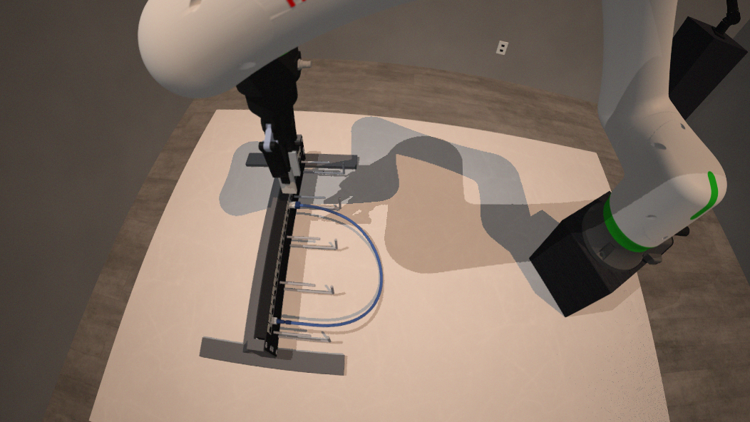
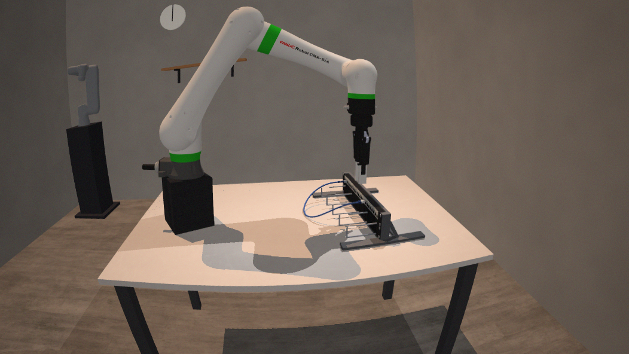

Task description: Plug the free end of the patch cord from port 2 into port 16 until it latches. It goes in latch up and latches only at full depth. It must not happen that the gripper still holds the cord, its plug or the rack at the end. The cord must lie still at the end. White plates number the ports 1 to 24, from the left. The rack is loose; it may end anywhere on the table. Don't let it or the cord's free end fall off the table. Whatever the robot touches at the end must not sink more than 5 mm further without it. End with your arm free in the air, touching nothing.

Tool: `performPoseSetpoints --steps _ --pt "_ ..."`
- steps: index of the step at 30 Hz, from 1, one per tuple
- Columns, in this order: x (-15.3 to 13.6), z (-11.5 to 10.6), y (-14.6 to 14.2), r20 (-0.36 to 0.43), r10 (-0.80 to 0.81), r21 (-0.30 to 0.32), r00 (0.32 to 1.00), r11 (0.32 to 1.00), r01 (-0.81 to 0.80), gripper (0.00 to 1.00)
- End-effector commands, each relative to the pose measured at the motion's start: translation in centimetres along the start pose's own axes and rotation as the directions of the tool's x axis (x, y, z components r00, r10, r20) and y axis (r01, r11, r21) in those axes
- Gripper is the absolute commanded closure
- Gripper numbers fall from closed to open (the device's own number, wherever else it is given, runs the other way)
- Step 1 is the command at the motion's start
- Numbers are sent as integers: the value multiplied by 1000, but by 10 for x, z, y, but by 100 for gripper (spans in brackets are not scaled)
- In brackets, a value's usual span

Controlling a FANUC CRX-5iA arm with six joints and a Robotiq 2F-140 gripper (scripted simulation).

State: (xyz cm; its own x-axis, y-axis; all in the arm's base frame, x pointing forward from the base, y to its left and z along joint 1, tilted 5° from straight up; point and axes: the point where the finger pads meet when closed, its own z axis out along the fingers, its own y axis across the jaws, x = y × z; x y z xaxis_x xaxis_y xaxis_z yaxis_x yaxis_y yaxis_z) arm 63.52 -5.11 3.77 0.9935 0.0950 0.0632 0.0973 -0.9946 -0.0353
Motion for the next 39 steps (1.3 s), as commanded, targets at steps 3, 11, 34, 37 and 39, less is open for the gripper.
performPoseSetpoints --steps 3,11,34,37,39 --pt "0 -3 0 0 0 0 1000 1000 0 78" --pt "0 -4 0 0 0 0 1000 1000 0 100" --pt "0 -4 0 0 0 0 1000 1000 0 100" --pt "0 -4 0 0 0 0 1000 1000 0 100" --pt "0 -4 0 0 0 0 1000 1000 0 100"
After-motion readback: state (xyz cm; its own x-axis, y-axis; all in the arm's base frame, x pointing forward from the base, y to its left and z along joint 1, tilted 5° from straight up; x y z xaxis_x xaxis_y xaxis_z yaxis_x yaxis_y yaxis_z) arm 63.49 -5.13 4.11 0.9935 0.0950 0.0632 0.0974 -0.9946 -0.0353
